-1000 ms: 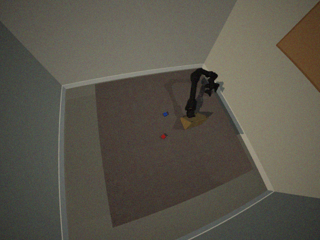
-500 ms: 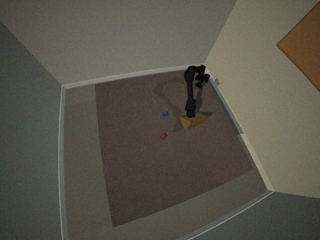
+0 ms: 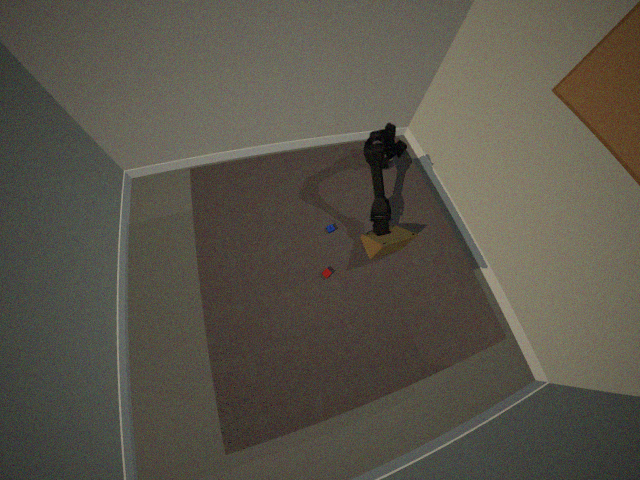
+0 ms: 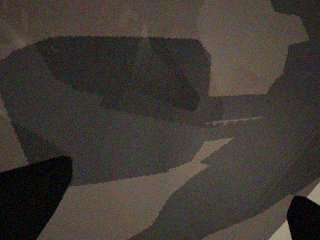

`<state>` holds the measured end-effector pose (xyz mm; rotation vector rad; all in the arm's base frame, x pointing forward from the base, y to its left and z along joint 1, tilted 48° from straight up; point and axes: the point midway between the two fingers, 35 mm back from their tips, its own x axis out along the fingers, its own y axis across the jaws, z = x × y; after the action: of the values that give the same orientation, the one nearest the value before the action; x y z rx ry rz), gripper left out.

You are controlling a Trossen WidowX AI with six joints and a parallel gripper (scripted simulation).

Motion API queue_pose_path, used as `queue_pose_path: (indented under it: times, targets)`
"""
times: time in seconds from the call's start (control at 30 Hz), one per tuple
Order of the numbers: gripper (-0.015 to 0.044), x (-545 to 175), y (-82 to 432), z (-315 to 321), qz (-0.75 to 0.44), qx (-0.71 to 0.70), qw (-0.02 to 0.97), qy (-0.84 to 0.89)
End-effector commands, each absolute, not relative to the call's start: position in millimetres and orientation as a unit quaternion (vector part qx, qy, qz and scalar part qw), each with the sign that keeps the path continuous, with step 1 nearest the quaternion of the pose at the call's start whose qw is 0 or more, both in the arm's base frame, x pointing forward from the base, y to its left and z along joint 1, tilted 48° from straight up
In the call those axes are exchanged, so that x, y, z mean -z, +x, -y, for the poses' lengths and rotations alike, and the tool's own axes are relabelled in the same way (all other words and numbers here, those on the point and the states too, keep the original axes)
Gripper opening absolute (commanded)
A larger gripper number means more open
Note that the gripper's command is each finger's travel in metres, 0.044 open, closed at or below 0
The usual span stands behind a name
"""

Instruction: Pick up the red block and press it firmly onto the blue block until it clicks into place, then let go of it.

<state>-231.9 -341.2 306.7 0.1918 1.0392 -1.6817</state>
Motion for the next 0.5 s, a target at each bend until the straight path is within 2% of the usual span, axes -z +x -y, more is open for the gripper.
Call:
queue_pose_path:
  times: [0.0, 0.47]
  targets:
    - [0.044, -317.9, -219.9, 344.4, -0.407, 0.724, 0.553, 0.073]
    - [0.044, -378.6, -77.9, 379.2, -0.352, 0.655, 0.666, -0.062]
